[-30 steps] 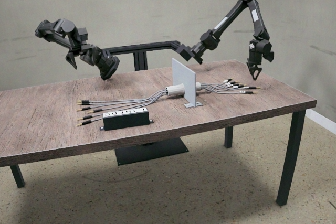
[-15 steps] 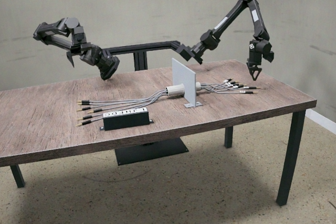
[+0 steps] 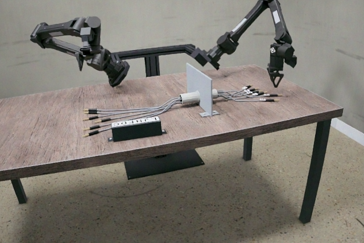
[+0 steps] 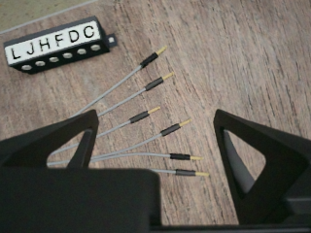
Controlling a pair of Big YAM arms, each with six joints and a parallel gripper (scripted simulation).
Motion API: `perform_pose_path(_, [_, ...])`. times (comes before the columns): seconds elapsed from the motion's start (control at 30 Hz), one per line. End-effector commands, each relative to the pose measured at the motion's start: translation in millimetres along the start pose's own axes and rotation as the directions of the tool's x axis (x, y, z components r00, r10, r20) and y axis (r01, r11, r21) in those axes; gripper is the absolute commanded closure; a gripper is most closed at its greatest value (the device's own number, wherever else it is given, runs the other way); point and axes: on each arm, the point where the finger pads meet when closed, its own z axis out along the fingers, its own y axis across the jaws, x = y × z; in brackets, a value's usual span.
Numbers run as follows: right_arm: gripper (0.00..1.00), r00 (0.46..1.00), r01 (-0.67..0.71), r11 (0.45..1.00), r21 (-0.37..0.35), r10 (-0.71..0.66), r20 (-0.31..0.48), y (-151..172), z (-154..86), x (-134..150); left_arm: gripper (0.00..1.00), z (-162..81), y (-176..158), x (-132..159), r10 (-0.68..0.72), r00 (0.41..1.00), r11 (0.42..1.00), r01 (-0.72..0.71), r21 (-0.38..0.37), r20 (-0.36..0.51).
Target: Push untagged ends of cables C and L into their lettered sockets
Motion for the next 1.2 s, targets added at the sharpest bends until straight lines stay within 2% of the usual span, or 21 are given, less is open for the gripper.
perform_pose_path(0.0, [0.0, 0.995, -0.096, 0.995, 0.028, 0.097, -0.02, 0, -2, -8, 0.0, -3, 0, -7, -0.023, 1.0, 1.0, 0.023, 0.002, 0.002])
perform_pose_path(0.13, [0.0, 0.998, -0.058, 0.998, 0.033, 0.058, -0.018, 0, -2, -9, 0.0, -3, 0, -7, -0.023, 1.0, 1.0, 0.023, 0.002, 0.002])
perform_pose_path(0.63, [0.0, 0.998, -0.067, 0.997, 0.031, 0.068, -0.015, -2, -3, -9, 0.0, -3, 0, -7, -0.023, 1.0, 1.0, 0.023, 0.002, 0.002])
perform_pose_path(0.73, [0.34, 0.99, -0.137, 0.989, 0.055, 0.139, -0.035, -3, 5, -5, 0.34, -7, 5, -6, 0.054, 0.999, 0.999, -0.054, -0.001, -0.006])
perform_pose_path(0.77, [0.45, 0.986, -0.156, 0.986, 0.065, 0.16, -0.05, -1, 10, 7, 0.45, -7, 8, -4, 0.101, 0.995, 0.995, -0.101, -0.004, -0.013])
perform_pose_path(0.83, [0.65, 0.969, -0.232, 0.969, 0.089, 0.239, -0.071, 1, 19, 13, 0.65, -4, 20, 10, 0.215, 0.976, 0.976, -0.216, -0.019, -0.045])
perform_pose_path(0.93, [0.65, 0.931, -0.329, 0.934, 0.141, 0.345, -0.118, 5, 39, 27, 0.65, -3, 35, 28, 0.376, 0.921, 0.925, -0.38, -0.021, -0.101])
perform_pose_path(0.97, [0.65, 0.917, -0.364, 0.92, 0.147, 0.382, -0.117, 5, 41, 18, 0.65, -1, 38, 33, 0.418, 0.901, 0.906, -0.423, -0.022, -0.116])
perform_pose_path(1.03, [0.65, 0.917, -0.364, 0.92, 0.147, 0.382, -0.117, 5, 41, 18, 0.65, -1, 38, 33, 0.418, 0.901, 0.906, -0.423, -0.022, -0.116])
perform_pose_path(1.17, [0.65, 0.861, -0.453, 0.868, 0.201, 0.485, -0.151, 9, 60, 31, 0.65, -5, 52, 50, 0.593, 0.79, 0.801, -0.599, 0.01, -0.155])
